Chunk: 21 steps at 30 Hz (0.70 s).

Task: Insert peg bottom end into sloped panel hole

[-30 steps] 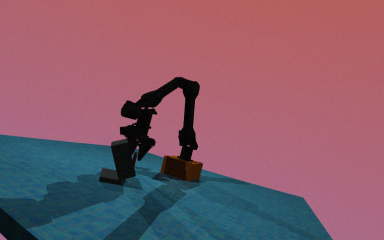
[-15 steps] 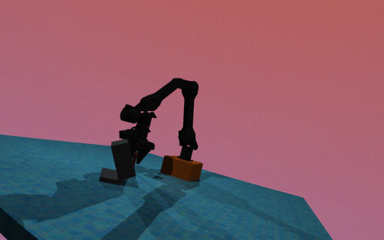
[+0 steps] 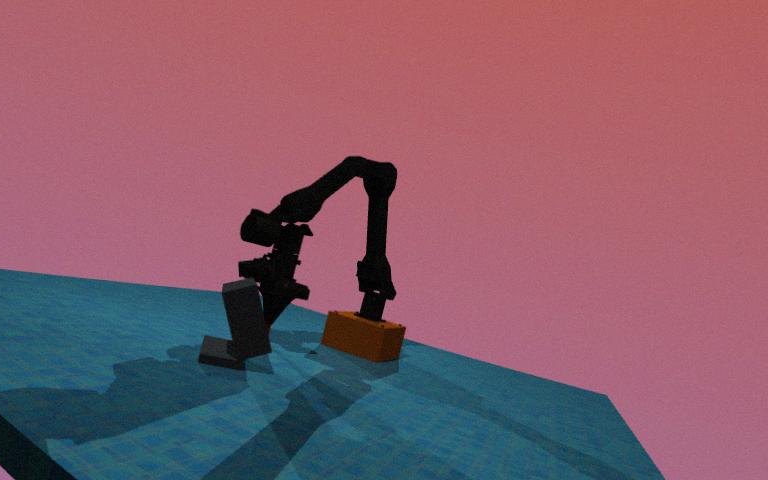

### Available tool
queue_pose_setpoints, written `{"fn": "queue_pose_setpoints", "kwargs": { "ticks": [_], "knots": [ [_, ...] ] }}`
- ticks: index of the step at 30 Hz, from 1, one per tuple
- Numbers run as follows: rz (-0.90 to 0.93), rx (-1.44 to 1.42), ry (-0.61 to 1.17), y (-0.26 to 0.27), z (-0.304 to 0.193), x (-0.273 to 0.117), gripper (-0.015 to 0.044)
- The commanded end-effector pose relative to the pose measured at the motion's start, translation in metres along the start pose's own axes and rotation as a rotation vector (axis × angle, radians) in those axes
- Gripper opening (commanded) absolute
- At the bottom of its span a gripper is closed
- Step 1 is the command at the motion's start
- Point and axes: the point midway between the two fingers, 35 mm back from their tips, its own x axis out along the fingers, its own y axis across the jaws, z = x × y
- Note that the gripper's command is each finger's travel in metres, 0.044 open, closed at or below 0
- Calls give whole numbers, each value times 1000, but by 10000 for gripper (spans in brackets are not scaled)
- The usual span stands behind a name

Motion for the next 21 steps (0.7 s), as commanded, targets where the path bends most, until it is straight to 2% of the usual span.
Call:
{"fn": "queue_pose_setpoints", "kwargs": {
  "ticks": [1, 6, 21],
  "knots": [
    [0, 0, 0, 0, 0, 0, 6],
    [-1, 0, 0, 0, 2, -12, 0],
    [-5, -2, -1, 2, -1, -80, 0]
  ]
}}
